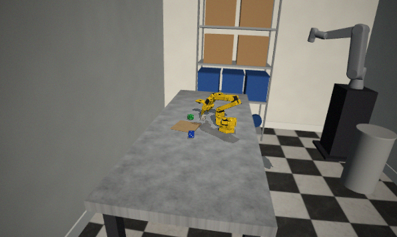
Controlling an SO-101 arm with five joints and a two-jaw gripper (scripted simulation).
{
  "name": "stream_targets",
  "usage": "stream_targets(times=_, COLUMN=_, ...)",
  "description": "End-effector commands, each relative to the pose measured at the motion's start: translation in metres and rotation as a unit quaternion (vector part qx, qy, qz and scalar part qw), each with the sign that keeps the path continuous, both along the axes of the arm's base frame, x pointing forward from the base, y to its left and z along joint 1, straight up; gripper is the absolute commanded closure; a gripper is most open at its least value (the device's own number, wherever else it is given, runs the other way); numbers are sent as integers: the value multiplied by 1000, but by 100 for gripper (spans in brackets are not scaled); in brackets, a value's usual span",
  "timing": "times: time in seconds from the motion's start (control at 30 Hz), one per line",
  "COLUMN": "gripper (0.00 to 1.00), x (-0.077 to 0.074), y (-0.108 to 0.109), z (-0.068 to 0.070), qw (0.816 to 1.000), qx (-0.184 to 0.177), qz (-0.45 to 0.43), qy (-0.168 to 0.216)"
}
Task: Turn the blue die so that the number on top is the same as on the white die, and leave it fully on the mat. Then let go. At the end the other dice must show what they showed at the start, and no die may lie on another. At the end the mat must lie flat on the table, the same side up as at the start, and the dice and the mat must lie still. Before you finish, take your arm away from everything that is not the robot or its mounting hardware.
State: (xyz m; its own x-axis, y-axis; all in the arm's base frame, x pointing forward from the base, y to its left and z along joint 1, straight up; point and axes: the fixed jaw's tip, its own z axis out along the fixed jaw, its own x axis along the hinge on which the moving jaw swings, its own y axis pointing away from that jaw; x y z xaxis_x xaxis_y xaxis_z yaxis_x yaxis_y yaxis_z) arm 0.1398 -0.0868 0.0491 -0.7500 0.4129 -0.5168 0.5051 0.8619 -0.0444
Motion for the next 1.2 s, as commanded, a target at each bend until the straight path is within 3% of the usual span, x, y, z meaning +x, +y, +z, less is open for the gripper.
stream_targets(times=0.0, gripper=65, x=20, y=12, z=14, qw=997, qx=-19, qz=63, qy=-30)
stream_targets(times=0.3, gripper=65, x=44, y=77, z=15, qw=967, qx=-13, qz=251, qy=-33)
stream_targets(times=0.37, gripper=65, x=44, y=77, z=15, qw=967, qx=-13, qz=251, qy=-33)
stream_targets(times=0.5, gripper=65, x=46, y=110, z=15, qw=941, qx=-10, qz=337, qy=-34)
stream_targets(times=0.87, gripper=65, x=30, y=183, z=14, qw=857, qx=-3, qz=515, qy=-36)
stream_targets(times=0.93, gripper=65, x=30, y=183, z=14, qw=857, qx=-3, qz=515, qy=-36)
stream_targets(times=1.17, gripper=65, x=20, y=204, z=14, qw=824, qx=-1, qz=566, qy=-36)
